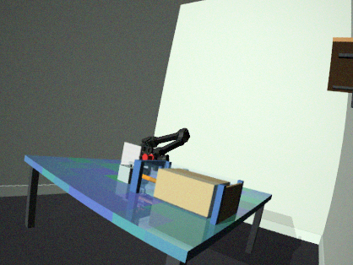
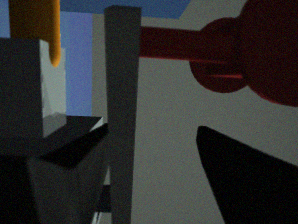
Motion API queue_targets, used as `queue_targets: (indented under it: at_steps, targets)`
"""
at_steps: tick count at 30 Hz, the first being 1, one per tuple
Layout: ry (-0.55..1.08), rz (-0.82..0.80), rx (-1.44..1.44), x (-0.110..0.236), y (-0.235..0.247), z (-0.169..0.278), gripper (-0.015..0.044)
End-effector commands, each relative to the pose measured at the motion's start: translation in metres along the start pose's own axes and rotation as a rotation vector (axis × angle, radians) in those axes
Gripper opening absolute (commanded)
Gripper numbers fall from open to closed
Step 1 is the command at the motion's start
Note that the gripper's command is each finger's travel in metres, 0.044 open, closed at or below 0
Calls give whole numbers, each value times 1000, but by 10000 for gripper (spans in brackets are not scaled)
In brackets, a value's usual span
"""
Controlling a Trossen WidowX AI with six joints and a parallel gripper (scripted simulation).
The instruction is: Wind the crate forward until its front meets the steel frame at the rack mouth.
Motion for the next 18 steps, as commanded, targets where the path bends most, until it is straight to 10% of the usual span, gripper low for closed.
queue_targets:
  at_steps: [1,18]
  targets:
    - [-1,-21,2,0,3,0,240]
    - [0,0,0,0,4,2,240]
Point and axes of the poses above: the point midway between the two fingers, 35 mm back from their tips, its own x axis back along the fingers, its own y axis across the jaws, z = x × y, the point moved 3 cm from there along x, back along the fingers, and after that the axes turned 15 degrees about -x, right-handed, at the moved point
